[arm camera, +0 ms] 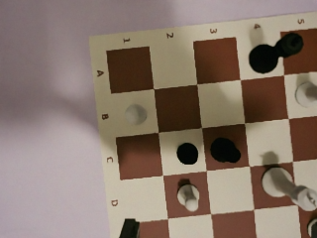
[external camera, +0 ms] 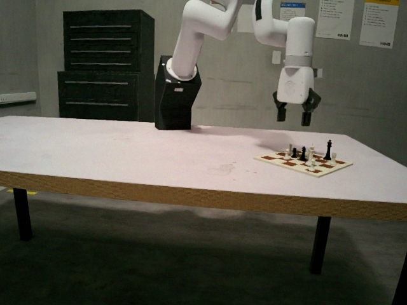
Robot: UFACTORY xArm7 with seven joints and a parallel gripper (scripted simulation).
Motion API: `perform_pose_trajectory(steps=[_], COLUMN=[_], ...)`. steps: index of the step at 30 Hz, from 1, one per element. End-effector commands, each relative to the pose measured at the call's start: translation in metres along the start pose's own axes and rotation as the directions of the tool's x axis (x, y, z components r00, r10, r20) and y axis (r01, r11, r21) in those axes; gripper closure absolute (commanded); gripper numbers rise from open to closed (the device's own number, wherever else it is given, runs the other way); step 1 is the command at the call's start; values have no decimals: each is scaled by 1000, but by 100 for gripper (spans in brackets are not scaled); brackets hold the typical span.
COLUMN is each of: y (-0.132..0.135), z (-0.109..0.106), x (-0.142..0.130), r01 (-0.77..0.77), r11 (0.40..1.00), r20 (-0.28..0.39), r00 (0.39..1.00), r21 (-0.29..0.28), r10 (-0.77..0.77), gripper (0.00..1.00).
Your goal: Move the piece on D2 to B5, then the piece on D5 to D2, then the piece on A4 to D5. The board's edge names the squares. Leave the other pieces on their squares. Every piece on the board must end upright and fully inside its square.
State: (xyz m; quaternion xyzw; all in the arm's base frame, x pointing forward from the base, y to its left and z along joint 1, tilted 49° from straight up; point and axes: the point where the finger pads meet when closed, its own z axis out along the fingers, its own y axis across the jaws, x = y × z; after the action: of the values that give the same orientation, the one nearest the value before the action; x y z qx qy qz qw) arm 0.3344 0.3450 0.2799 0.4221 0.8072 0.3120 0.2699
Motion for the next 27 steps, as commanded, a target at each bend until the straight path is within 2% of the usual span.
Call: perform_pose_trajectory(steps=[1, 6, 8, 9, 10, 14, 23, 25, 26, 27], y=[12, 26, 26, 29, 32, 43, 57, 57, 58, 58], z=[-6, -13, -13, -15, -16, -22, -27, -27, -27, -27], x=[7, 18, 18, 21, 25, 40, 79, 79, 83, 87], r01=[-202, -448, -448, -558, -597, -715, -932, -932, -971, -978], r11=[979, 894, 894, 830, 802, 699, 362, 362, 239, 204], r20=[2, -8, -8, -9, -14, -32, -62, -62, -62, -62], r00=[979, 894, 894, 830, 802, 699, 360, 360, 237, 202], r21=[-11, -18, -18, -20, -20, -13, 20, 20, 30, 34], r10=[202, 448, 448, 557, 597, 715, 931, 931, 970, 977], gripper=[0, 0, 0, 0, 0, 0, 0, 0, 0, 0])
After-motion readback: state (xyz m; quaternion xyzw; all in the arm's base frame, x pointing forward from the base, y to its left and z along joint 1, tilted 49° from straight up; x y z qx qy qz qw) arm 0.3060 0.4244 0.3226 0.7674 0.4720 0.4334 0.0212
